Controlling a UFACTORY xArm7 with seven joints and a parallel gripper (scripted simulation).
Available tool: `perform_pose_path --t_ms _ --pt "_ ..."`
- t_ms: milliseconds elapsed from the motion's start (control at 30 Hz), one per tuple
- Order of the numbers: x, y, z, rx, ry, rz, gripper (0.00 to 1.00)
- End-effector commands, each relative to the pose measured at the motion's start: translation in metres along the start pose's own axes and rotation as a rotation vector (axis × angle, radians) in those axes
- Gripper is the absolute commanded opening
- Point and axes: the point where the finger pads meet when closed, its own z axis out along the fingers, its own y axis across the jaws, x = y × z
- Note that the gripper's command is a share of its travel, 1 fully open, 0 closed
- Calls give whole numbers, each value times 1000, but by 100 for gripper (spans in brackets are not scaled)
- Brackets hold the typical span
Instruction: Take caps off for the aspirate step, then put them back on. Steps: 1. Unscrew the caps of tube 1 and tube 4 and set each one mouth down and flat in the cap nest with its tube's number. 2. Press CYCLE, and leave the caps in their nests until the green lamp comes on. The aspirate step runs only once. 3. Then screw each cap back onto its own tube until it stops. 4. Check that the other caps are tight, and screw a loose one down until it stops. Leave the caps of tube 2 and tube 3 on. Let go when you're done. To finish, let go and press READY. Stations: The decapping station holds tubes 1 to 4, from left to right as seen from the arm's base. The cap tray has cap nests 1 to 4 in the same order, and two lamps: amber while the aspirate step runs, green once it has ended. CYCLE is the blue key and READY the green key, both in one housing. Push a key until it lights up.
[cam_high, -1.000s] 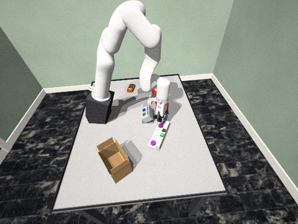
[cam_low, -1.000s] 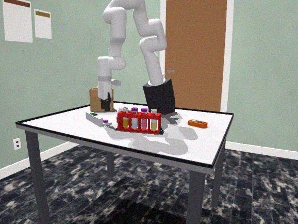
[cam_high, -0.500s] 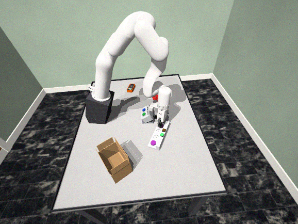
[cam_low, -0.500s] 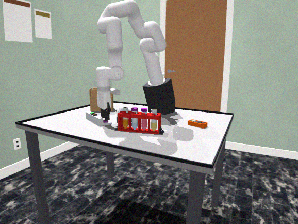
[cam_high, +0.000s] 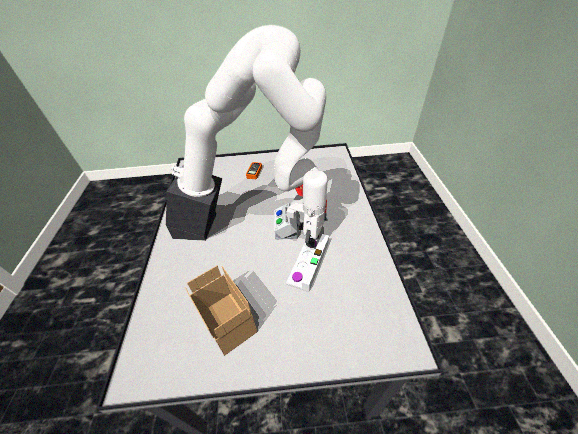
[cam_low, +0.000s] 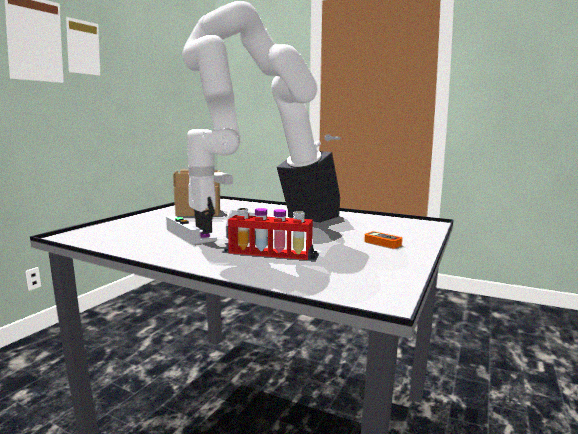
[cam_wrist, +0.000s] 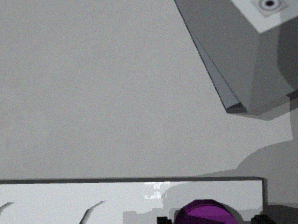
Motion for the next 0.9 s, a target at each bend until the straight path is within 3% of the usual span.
perform_pose_path --t_ms 0,833,867 --pt "1 -1 1 -18 -17 -1 46" --pt "0 0 10 -18 -17 -1 46" --pt "0 0 10 -18 -17 -1 0"
